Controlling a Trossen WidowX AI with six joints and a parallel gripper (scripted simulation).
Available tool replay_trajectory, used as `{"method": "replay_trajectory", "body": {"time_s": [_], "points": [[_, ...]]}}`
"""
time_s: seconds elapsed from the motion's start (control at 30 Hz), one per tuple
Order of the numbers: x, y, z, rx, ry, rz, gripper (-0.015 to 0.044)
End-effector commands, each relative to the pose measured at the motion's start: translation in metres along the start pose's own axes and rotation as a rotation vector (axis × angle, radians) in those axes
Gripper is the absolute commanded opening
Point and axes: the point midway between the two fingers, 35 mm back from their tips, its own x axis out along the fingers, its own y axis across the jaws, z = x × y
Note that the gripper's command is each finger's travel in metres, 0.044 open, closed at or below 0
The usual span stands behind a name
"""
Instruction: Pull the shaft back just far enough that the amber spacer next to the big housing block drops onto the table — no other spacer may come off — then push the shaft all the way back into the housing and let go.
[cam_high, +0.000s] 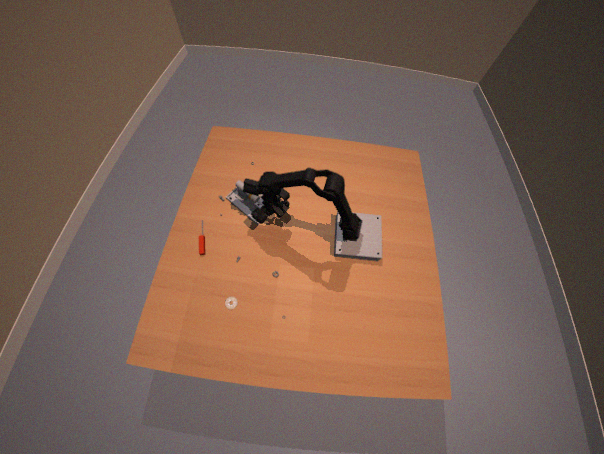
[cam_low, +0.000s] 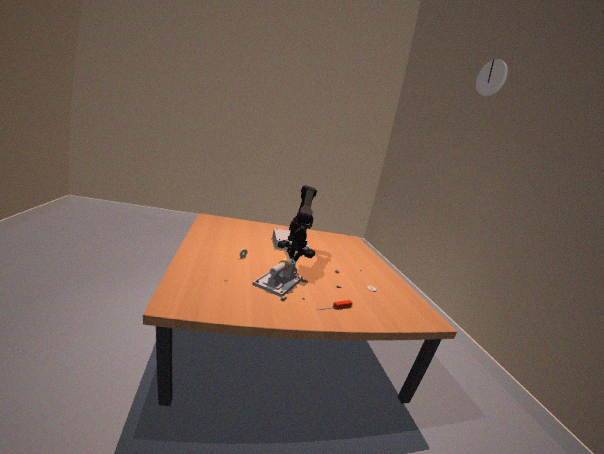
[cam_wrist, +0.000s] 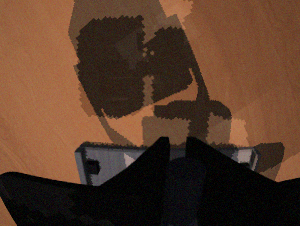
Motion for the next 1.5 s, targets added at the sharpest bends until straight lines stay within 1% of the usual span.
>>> {"method": "replay_trajectory", "body": {"time_s": [0.0,1.47], "points": [[0.0008,-0.0002,0.0020,-0.001,-0.005,-0.003,0.0000],[0.0009,-0.0002,0.0070,-0.001,-0.006,-0.003,0.0000]]}}
